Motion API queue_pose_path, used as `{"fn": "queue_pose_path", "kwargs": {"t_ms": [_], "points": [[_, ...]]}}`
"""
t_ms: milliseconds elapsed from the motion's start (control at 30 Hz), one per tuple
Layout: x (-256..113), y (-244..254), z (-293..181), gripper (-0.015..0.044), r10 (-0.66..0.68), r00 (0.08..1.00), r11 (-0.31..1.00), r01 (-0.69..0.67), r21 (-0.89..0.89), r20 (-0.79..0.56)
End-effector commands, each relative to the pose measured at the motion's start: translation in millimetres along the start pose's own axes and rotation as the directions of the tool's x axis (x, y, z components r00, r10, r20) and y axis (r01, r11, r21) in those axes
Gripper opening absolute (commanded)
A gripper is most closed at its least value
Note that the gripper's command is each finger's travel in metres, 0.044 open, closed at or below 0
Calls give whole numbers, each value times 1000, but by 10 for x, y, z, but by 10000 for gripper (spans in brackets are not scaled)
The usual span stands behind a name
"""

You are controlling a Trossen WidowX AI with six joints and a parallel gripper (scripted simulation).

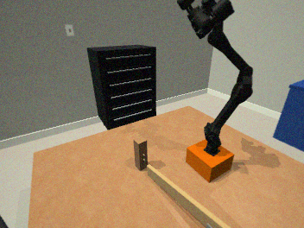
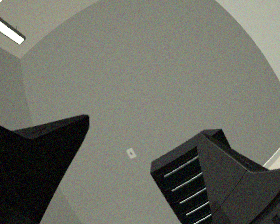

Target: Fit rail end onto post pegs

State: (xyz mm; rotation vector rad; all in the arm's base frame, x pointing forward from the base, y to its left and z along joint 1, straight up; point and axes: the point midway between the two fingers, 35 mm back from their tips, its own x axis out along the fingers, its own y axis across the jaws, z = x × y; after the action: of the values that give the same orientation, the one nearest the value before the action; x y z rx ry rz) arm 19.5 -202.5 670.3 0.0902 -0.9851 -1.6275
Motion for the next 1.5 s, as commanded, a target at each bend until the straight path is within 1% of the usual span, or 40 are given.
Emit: {"fn": "queue_pose_path", "kwargs": {"t_ms": [0, 33, 167, 267, 367, 500, 633, 767, 900, 1033, 1167, 1300, 1400, 1467], "points": [[2, 11, -27, 426, 4, 1000, 1000, -4, -10, -6], [6, 45, -106, 440, 16, 1000, 999, -17, -41, -23], [-16, 288, -734, 440, 102, 981, 954, -144, -263, -166], [-80, 421, -1129, 440, 149, 955, 892, -242, -381, -258], [-191, 538, -1560, 440, 191, 914, 797, -358, -486, -359], [-435, 664, -2201, 440, 234, 827, 605, -535, -590, -511], [-762, 723, -2800, 440, 252, 716, 372, -693, -618, -651], [-1154, 722, -3328, 440, 248, 587, 129, -808, -575, -771], [-1604, 655, -3800, 440, 218, 443, -120, -872, -474, -870], [-2104, 515, -4210, 440, 161, 286, -361, -874, -326, -945], [-2636, 302, -4545, 440, 76, 124, -575, -805, -145, -989], [-3183, 13, -4793, 440, -34, -35, -745, -666, 49, -999], [-3570, -287, -4917, 440, -137, -145, -837, -513, 193, -980], [-3822, -508, -4966, 440, -212, -213, -875, -393, 282, -954]]}}
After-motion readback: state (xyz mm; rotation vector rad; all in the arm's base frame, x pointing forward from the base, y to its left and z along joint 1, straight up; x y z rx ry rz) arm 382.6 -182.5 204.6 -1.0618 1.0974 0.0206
